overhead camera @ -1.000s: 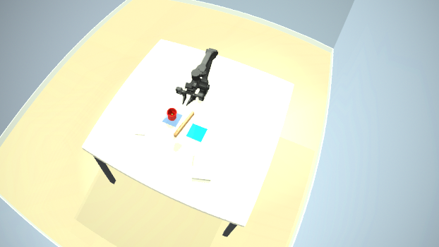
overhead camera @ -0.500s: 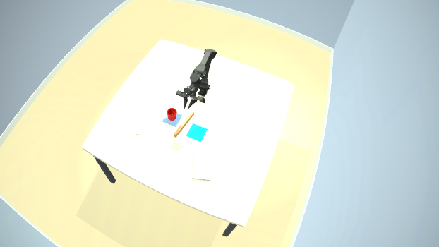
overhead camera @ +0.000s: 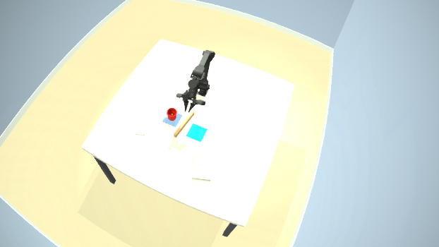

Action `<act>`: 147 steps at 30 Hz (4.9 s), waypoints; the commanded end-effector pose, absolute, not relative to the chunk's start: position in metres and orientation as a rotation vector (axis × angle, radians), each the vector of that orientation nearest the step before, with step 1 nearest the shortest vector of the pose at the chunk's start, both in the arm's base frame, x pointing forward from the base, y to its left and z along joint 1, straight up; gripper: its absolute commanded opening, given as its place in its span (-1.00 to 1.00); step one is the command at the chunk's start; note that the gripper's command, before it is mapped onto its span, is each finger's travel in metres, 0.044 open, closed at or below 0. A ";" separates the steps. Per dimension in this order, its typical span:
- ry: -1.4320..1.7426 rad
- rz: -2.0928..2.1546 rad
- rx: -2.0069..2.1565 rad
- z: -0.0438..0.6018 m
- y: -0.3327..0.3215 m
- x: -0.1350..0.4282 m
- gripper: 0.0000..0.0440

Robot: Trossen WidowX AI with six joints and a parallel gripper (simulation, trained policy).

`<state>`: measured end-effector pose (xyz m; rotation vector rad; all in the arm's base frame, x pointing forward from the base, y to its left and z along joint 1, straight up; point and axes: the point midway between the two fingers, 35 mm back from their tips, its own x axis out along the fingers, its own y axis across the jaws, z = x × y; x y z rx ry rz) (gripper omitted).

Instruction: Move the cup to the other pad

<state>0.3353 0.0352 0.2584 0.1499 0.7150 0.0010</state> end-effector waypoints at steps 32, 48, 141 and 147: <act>1.280 -0.068 0.004 0.203 0.009 0.318 -0.52; 1.489 -0.059 -0.081 0.172 -0.022 0.310 -0.46; 1.406 0.461 -0.577 0.124 0.031 0.360 -1.00; 1.384 0.490 -0.600 0.120 0.056 0.361 -1.00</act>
